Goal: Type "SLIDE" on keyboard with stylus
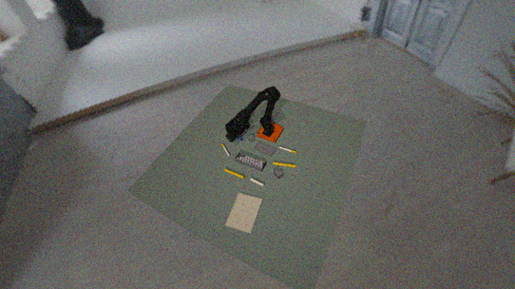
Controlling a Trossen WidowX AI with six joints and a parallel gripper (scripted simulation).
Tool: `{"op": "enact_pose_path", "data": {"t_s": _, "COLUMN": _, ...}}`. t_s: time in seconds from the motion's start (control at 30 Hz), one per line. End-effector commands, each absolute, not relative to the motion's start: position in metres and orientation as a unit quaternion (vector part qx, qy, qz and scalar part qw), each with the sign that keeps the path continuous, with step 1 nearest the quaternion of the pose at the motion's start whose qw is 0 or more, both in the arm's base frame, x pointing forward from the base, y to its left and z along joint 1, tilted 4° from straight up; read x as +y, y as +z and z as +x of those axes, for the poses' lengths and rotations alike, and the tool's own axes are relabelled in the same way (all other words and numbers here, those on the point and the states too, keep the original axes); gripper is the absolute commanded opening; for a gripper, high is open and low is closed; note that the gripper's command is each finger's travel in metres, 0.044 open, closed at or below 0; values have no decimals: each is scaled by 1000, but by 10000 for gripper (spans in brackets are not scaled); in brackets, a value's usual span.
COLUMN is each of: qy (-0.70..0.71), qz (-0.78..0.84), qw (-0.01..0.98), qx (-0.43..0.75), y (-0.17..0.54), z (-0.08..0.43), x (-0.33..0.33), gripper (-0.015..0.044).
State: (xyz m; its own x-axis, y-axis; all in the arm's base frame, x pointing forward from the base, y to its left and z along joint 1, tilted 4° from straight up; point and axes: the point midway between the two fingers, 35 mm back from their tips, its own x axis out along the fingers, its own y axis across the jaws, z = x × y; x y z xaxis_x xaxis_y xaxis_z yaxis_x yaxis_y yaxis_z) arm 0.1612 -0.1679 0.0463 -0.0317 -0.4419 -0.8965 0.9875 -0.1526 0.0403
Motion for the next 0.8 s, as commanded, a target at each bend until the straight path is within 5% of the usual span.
{"op": "enact_pose_path", "data": {"t_s": 0.0, "qy": -636, "qz": 413, "qw": 562, "qx": 331, "y": 61, "z": 160, "x": -168, "gripper": 0}}
{"op": "enact_pose_path", "data": {"t_s": 0.77, "qy": -398, "qz": 535, "qw": 470, "qx": 578, "y": 55, "z": 216, "x": -52, "gripper": 0}}
